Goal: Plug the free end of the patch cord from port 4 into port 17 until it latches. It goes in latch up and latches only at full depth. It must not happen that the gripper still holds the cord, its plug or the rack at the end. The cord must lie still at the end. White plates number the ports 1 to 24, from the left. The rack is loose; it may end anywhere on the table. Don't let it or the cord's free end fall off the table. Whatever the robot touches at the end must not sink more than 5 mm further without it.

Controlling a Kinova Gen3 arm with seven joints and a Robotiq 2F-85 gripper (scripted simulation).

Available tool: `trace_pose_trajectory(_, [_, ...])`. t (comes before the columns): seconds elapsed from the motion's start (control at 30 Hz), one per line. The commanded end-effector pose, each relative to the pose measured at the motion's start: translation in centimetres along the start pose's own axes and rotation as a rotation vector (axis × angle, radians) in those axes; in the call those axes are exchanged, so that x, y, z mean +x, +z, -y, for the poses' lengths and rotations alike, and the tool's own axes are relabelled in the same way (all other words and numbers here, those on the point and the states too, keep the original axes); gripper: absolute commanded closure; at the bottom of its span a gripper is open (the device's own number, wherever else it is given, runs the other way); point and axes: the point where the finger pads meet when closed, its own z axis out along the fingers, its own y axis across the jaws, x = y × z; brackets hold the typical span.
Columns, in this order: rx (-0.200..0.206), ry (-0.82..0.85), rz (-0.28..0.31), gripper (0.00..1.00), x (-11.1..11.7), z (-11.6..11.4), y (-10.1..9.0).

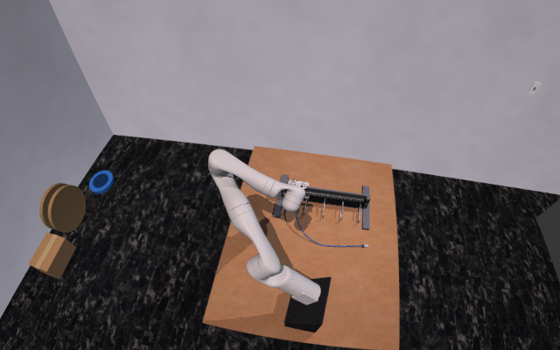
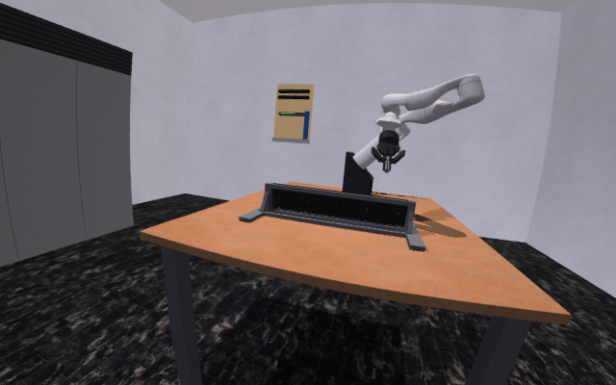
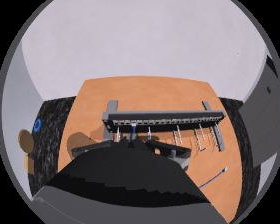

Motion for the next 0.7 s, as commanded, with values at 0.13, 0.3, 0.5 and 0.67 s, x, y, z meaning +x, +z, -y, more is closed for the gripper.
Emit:
trace_pose_trajectory(0.13, [0.002, 0.002, -0.021, 1.00, 0.6, 0.0, -4.2])
trace_pose_trajectory(0.3, [0.003, 0.002, -0.021, 1.00, 0.6, 0.0, -5.2])
trace_pose_trajectory(0.5, [0.003, 0.002, -0.021, 1.00, 0.5, 0.0, -6.2])
trace_pose_trajectory(0.67, [0.003, 0.002, -0.021, 1.00, 0.5, 0.0, -6.4])
